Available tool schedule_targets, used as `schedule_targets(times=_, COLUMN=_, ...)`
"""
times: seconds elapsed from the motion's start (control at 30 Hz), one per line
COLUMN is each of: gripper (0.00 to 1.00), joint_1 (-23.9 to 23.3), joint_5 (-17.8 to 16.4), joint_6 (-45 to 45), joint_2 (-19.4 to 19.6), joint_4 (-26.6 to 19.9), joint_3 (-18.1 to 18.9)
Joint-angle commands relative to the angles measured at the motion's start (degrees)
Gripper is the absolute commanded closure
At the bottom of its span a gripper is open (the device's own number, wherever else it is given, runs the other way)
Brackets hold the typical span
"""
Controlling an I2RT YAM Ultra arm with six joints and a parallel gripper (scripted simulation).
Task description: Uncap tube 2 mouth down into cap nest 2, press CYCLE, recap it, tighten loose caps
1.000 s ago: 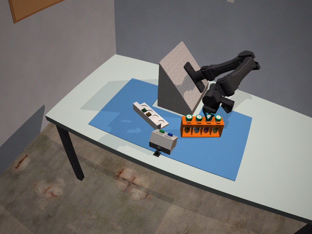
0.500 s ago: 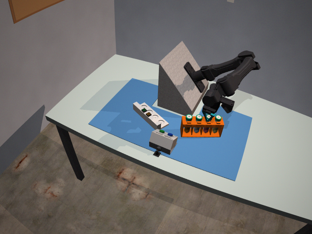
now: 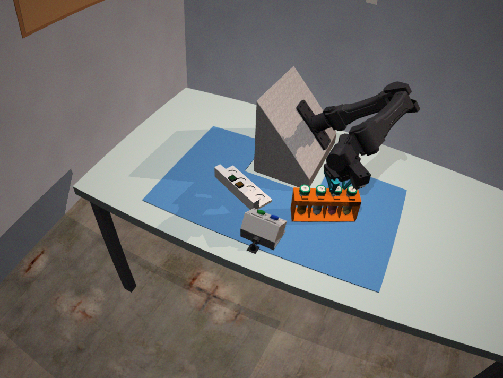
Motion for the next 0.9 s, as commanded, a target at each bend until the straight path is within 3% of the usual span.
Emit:
schedule_targets(times=0.0, gripper=0.51, joint_1=-1.1, joint_5=-0.2, joint_6=13.1, joint_2=-0.2, joint_4=-0.8, joint_3=0.3)
schedule_targets(times=0.2, gripper=0.51, joint_1=-1.3, joint_5=-0.1, joint_6=27.1, joint_2=-0.1, joint_4=-1.3, joint_3=0.5)
schedule_targets(times=0.27, gripper=0.51, joint_1=-1.4, joint_5=-0.1, joint_6=35.4, joint_2=-0.1, joint_4=-1.3, joint_3=0.6)
schedule_targets(times=0.37, gripper=0.51, joint_1=-1.4, joint_5=-0.1, joint_6=36.5, joint_2=-0.1, joint_4=-1.3, joint_3=0.6)
schedule_targets(times=0.5, gripper=0.51, joint_1=-1.4, joint_5=-0.1, joint_6=51.5, joint_2=0.0, joint_4=-1.4, joint_3=0.6)
schedule_targets(times=0.87, gripper=0.51, joint_1=-1.7, joint_5=-0.1, joint_6=51.1, joint_2=0.2, joint_4=-1.8, joint_3=0.9)
